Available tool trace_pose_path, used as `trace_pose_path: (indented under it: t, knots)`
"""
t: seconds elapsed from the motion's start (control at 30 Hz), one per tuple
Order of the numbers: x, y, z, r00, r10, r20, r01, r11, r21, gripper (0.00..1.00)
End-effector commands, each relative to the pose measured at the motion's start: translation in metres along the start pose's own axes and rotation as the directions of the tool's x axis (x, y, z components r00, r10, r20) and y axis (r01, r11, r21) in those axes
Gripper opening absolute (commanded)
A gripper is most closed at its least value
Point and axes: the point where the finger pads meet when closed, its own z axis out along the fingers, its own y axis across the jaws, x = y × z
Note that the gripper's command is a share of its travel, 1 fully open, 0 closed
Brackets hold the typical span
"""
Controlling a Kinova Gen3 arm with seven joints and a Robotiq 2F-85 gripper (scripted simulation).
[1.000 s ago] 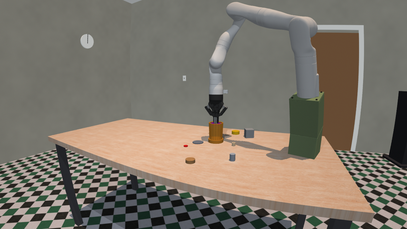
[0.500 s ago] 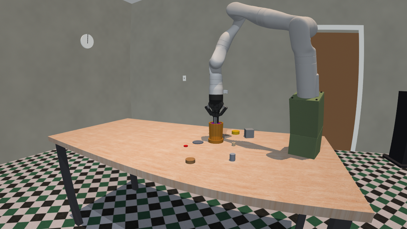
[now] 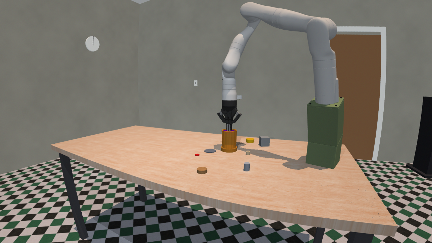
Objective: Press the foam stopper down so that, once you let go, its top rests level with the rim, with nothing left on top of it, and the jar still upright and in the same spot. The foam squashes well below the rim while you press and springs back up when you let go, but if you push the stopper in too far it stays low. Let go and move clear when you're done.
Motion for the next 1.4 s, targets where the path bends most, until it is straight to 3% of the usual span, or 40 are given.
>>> trace_pose_path:
  t: [0.0, 0.47, 1.1, 1.37]
  knots:
    - [0.000, 0.000, 0.001, 1.000, 0.000, 0.001, 0.000, 1.000, 0.000, 0.00]
    - [0.000, 0.000, -0.002, 1.000, 0.000, 0.001, 0.000, 1.000, 0.000, 0.00]
    - [0.000, 0.000, -0.047, 1.000, 0.000, 0.001, 0.000, 1.000, 0.000, 0.00]
    - [0.000, 0.000, -0.054, 1.000, 0.000, 0.001, 0.000, 1.000, 0.000, 0.00]
